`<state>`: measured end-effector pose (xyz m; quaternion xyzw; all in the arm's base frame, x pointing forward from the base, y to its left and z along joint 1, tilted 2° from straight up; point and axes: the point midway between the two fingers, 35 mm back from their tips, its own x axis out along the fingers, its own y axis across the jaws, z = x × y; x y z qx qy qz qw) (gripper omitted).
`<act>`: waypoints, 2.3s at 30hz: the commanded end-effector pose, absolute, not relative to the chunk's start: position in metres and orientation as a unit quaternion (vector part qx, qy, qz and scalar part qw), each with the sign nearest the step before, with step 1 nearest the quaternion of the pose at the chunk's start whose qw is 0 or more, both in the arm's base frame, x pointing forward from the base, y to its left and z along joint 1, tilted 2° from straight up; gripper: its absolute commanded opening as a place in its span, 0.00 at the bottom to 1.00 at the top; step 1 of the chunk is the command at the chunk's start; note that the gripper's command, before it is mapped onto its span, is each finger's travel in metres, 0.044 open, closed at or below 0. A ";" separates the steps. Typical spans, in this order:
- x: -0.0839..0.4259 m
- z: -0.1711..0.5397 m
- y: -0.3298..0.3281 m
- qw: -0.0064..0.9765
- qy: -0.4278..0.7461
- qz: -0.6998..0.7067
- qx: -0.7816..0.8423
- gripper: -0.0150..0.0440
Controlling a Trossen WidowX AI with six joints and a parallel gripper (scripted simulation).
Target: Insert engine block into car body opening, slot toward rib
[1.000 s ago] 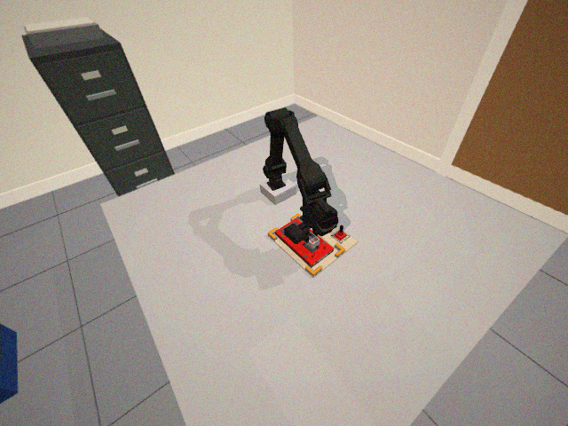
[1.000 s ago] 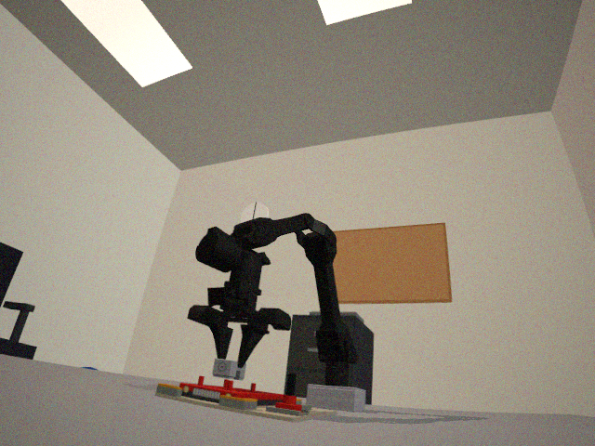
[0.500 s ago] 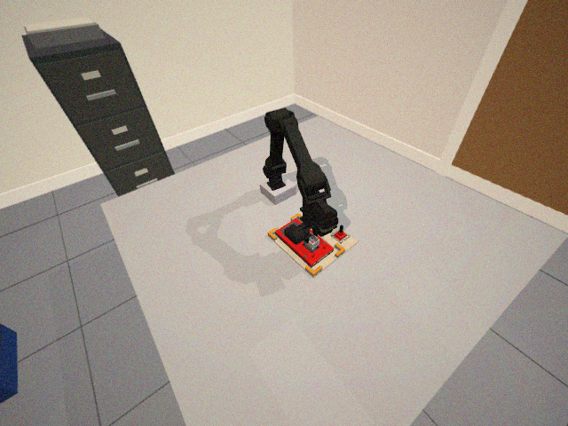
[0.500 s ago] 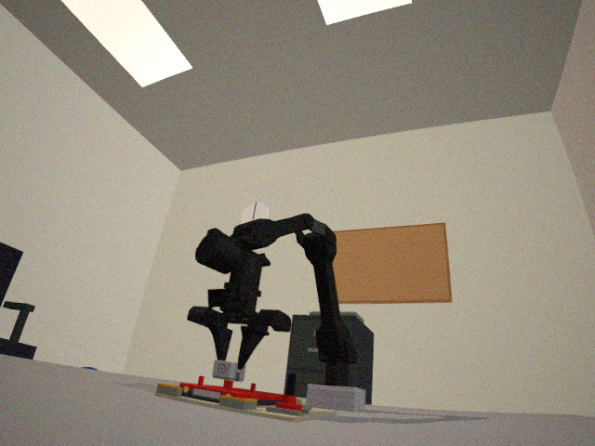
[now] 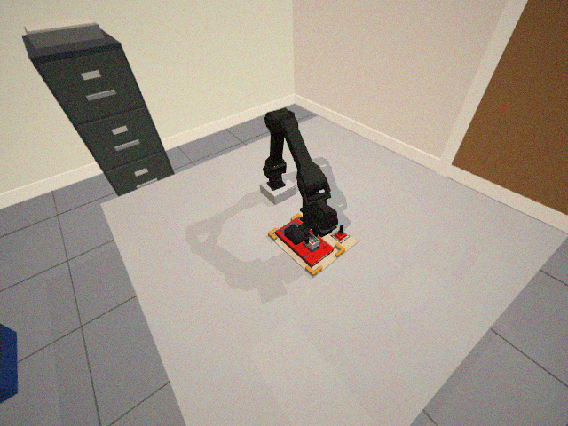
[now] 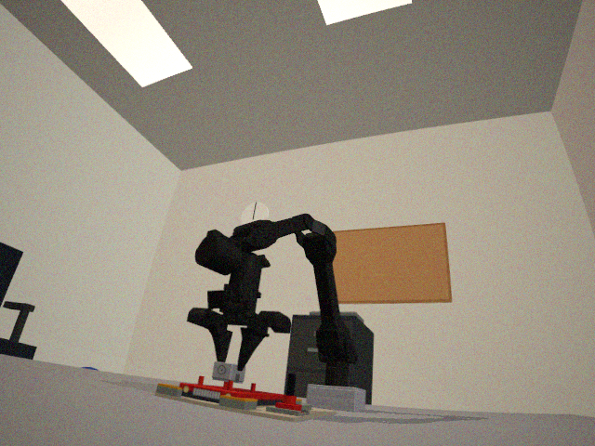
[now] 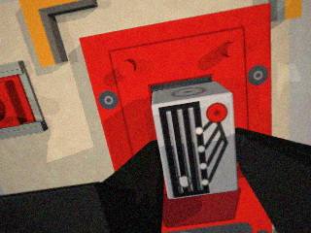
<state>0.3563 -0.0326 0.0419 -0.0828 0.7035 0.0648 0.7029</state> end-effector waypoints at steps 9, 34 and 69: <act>0.356 0.039 -0.033 0.702 0.704 0.068 -0.087 0.52; 0.355 0.034 -0.033 0.702 0.704 0.064 -0.083 0.52; 0.355 0.028 -0.033 0.702 0.704 0.064 -0.084 0.52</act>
